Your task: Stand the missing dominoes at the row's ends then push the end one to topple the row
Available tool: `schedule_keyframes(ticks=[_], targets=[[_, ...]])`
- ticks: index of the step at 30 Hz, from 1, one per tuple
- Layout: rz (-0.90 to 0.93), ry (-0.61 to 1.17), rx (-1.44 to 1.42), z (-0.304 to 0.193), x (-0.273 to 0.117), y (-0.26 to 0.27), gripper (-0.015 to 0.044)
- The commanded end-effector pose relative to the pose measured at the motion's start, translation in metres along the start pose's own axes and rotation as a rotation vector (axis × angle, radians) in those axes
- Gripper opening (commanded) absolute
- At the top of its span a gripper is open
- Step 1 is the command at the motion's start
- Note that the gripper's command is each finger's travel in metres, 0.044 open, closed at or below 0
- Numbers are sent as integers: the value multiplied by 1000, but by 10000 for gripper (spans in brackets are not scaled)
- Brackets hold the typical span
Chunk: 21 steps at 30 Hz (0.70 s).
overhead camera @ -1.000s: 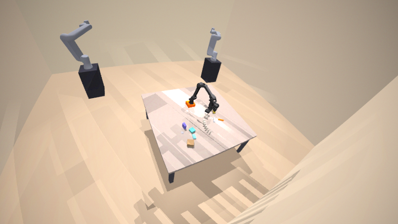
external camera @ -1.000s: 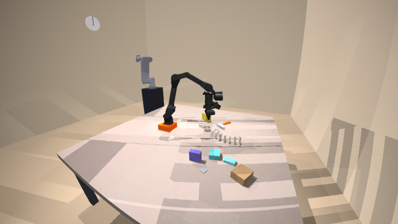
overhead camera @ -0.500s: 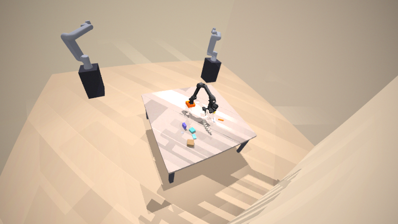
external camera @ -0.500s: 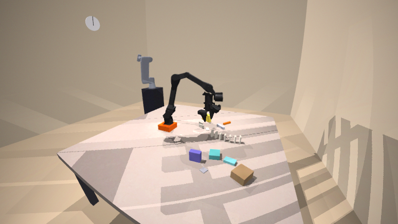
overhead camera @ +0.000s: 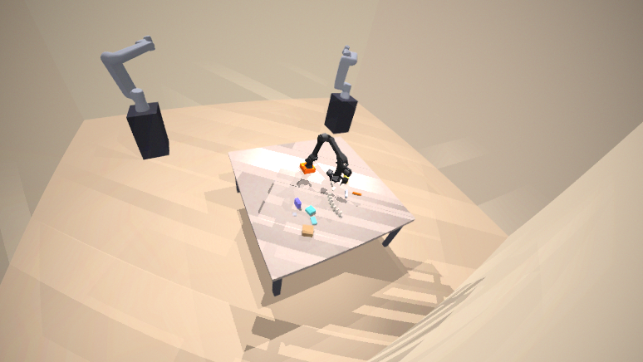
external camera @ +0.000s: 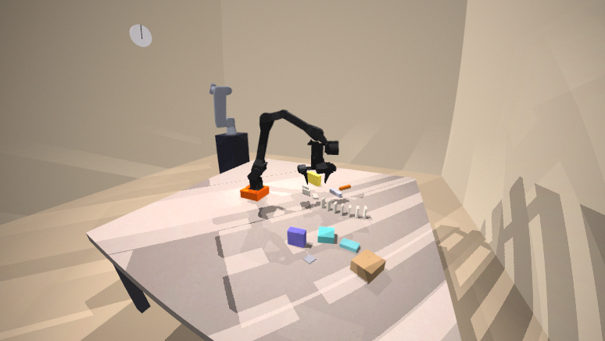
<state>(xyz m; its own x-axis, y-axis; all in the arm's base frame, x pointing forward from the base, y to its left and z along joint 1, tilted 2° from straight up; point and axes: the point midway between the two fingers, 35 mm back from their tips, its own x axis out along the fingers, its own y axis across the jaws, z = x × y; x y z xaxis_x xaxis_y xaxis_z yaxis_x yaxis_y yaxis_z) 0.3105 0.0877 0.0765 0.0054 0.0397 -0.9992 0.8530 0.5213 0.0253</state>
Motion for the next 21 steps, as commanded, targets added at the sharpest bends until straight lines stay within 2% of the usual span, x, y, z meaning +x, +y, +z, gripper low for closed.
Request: schedule_keyframes(ticks=[1, 3, 10, 21], targets=[[-2, -3, 32, 1, 0, -3, 440], [-2, -3, 32, 1, 6, -2, 440], [-2, -3, 32, 0, 63, -3, 440], [-2, -3, 32, 2, 76, -2, 440]])
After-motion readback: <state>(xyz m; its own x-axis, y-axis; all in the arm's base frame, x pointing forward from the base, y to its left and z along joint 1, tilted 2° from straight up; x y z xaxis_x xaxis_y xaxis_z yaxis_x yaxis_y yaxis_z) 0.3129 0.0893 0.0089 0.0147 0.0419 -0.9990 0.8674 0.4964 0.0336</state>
